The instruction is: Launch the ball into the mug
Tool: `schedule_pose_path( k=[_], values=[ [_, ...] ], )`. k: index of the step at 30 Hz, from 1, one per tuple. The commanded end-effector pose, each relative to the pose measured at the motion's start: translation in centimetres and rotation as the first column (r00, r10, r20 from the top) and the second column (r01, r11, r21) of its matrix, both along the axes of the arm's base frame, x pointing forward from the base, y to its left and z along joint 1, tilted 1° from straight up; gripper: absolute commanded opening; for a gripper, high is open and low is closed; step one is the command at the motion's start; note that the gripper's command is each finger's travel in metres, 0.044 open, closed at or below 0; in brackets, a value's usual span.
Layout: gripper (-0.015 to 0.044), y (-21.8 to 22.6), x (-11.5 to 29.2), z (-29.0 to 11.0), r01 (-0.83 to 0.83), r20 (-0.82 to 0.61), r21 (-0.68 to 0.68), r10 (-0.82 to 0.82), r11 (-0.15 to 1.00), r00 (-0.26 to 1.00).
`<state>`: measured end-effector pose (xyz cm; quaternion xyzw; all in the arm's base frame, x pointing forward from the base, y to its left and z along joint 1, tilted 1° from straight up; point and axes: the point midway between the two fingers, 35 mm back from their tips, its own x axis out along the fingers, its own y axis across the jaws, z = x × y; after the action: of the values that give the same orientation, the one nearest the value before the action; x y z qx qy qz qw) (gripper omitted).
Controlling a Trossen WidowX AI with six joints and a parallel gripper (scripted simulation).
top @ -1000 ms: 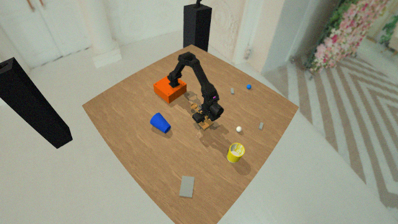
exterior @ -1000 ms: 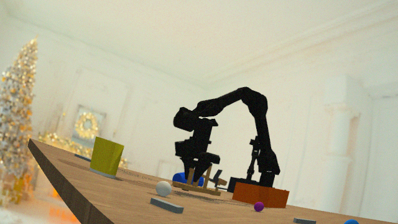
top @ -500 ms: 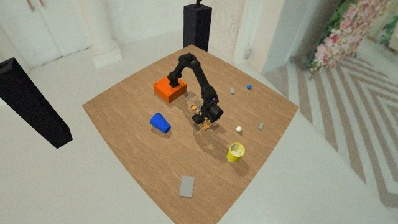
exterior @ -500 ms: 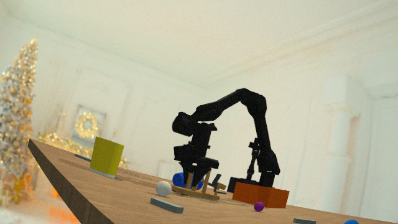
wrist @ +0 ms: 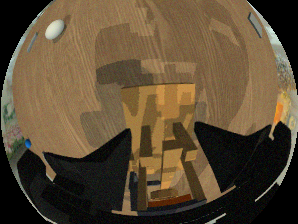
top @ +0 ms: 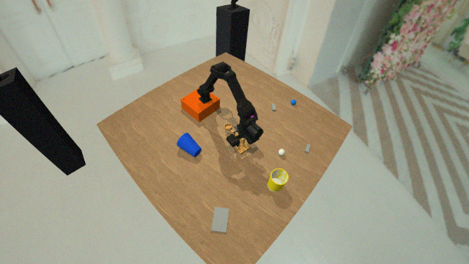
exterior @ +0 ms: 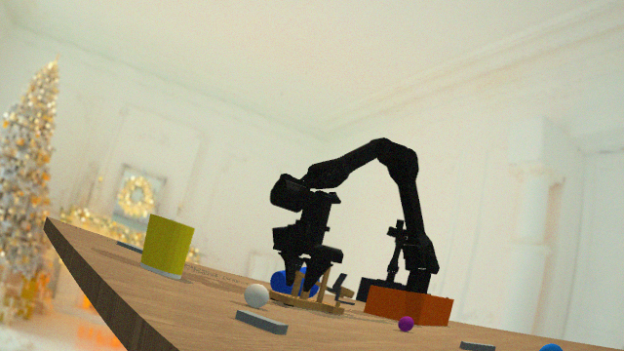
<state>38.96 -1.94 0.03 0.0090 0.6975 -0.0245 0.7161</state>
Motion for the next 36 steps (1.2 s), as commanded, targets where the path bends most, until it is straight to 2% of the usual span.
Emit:
schedule_pose_path(
  k=[1, 2, 6, 8, 10, 11, 18, 23, 36],
  values=[
    [0.042, 0.0, 0.1, 1.0, 0.0, -0.001, 0.0, 0.0, 1.0, 1.0],
    [0.044, 0.0, 0.1, 2.3, 0.0, -0.001, 0.0, 0.0, 1.0, 1.0],
    [0.044, 0.2, -0.4, 8.9, 0.0, -0.001, 0.0, 0.0, 1.0, 1.0],
    [0.044, 0.2, -0.6, 10.0, 0.0, -0.001, 0.0, 0.0, 1.0, 1.0],
    [0.044, 0.2, -0.6, 10.0, 0.0, -0.001, 0.0, 0.0, 1.0, 1.0],
    [0.044, 0.2, -0.1, 8.8, -0.004, 0.012, -0.001, 0.004, 1.0, 1.0],
    [0.044, 0.2, -0.4, 9.1, 0.0, 0.006, 0.001, 0.0, 1.0, 1.0],
    [0.044, 0.1, -0.3, 4.7, 0.0, 0.006, 0.0, 0.0, 1.0, 1.0],
    [0.044, 0.1, -0.2, 3.3, 0.0, 0.006, 0.0, 0.0, 1.0, 1.0]
  ],
)
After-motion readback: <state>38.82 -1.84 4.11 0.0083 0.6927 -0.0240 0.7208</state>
